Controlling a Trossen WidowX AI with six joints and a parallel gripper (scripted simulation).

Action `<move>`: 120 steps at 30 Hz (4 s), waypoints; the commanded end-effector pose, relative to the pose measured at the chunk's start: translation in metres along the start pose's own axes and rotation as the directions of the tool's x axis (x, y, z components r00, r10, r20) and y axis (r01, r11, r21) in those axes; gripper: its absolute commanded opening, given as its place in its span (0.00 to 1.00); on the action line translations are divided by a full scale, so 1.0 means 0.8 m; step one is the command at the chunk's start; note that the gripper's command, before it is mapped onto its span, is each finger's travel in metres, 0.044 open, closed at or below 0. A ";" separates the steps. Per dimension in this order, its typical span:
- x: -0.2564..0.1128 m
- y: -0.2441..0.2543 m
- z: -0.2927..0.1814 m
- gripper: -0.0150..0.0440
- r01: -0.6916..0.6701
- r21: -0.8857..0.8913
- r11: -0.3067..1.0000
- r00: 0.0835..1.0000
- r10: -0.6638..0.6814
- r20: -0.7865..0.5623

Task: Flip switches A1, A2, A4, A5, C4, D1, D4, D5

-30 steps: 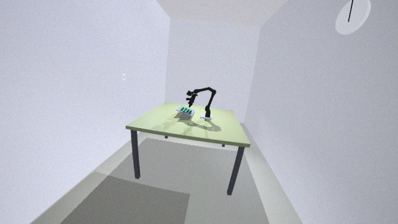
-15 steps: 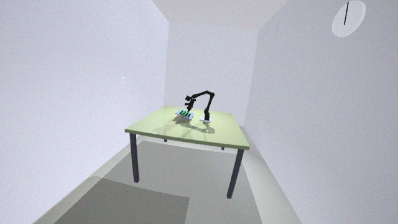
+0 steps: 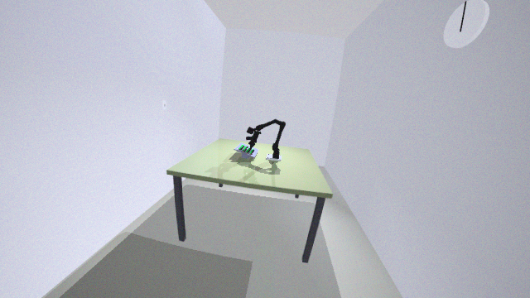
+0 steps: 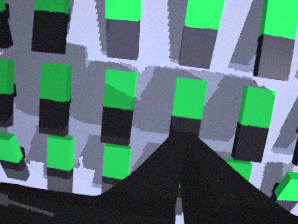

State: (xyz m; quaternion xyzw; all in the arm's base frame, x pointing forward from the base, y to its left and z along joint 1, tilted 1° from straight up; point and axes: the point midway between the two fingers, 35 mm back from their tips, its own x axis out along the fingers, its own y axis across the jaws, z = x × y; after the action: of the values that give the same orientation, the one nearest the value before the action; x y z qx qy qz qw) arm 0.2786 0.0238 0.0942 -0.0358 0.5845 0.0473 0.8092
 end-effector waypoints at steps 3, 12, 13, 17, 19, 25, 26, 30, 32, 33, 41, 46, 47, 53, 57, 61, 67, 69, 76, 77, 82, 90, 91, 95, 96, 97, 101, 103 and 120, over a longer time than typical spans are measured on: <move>0.001 -0.001 -0.001 0.25 0.005 0.004 1.000 1.000 -0.005 -0.002; 0.001 -0.001 -0.001 0.25 0.005 0.004 1.000 1.000 -0.005 -0.002; 0.001 -0.001 -0.001 0.25 0.005 0.004 1.000 1.000 -0.005 -0.002; 0.001 -0.001 -0.001 0.25 0.005 0.004 1.000 1.000 -0.005 -0.002; 0.001 -0.001 -0.001 0.25 0.005 0.004 1.000 1.000 -0.005 -0.002; 0.002 -0.001 -0.001 0.25 0.005 0.004 1.000 1.000 -0.005 -0.002; 0.002 -0.001 -0.001 0.25 0.005 0.004 1.000 1.000 -0.005 -0.002; 0.003 -0.001 -0.001 0.25 0.005 0.004 1.000 1.000 -0.005 -0.002; 0.003 -0.001 -0.001 0.25 0.005 0.004 1.000 1.000 -0.005 -0.001; 0.004 -0.001 -0.001 0.25 0.005 0.004 1.000 1.000 -0.005 -0.001; 0.005 -0.001 -0.001 0.25 0.005 0.004 1.000 1.000 -0.005 -0.001; 0.006 -0.001 -0.001 0.25 0.005 0.004 1.000 1.000 -0.005 -0.001; 0.006 -0.001 -0.001 0.25 0.005 0.004 1.000 1.000 -0.005 -0.001; 0.007 -0.001 -0.001 0.25 0.005 0.004 1.000 1.000 -0.005 -0.001; 0.008 -0.001 -0.001 0.25 0.005 0.004 1.000 1.000 -0.005 -0.001; 0.008 -0.001 -0.001 0.25 0.005 0.004 1.000 1.000 -0.005 -0.001; 0.005 0.000 0.000 0.25 0.001 0.000 1.000 1.000 -0.001 -0.002; -0.021 0.000 0.003 0.25 0.002 0.002 1.000 1.000 -0.002 -0.011; -0.072 -0.001 0.002 0.25 0.005 0.004 1.000 1.000 -0.005 -0.028; -0.072 0.002 0.002 0.25 0.005 0.004 1.000 1.000 -0.005 -0.029; -0.070 0.061 -0.006 0.25 0.001 0.006 1.000 0.999 -0.001 -0.035; -0.069 0.119 -0.024 0.25 -0.003 0.007 1.000 0.999 0.003 -0.032; -0.059 0.120 -0.024 0.25 -0.003 0.007 1.000 0.999 0.003 -0.038; -0.029 0.119 -0.024 0.25 -0.003 0.007 1.000 0.998 0.003 -0.055; -0.029 0.119 -0.024 0.25 -0.003 0.007 1.000 0.998 0.003 -0.055; -0.029 0.119 -0.024 0.25 -0.003 0.007 1.000 0.998 0.003 -0.055; -0.018 0.119 -0.025 0.25 -0.002 0.007 1.000 0.998 0.003 -0.055; -0.017 0.119 -0.025 0.25 -0.002 0.007 1.000 0.998 0.003 -0.055; 0.001 0.119 -0.025 0.25 -0.002 0.007 1.000 0.998 0.003 -0.055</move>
State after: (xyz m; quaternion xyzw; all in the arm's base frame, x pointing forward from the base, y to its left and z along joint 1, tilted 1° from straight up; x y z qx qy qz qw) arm 0.2492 0.1166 0.0891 -0.0319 0.6055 0.0437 0.7940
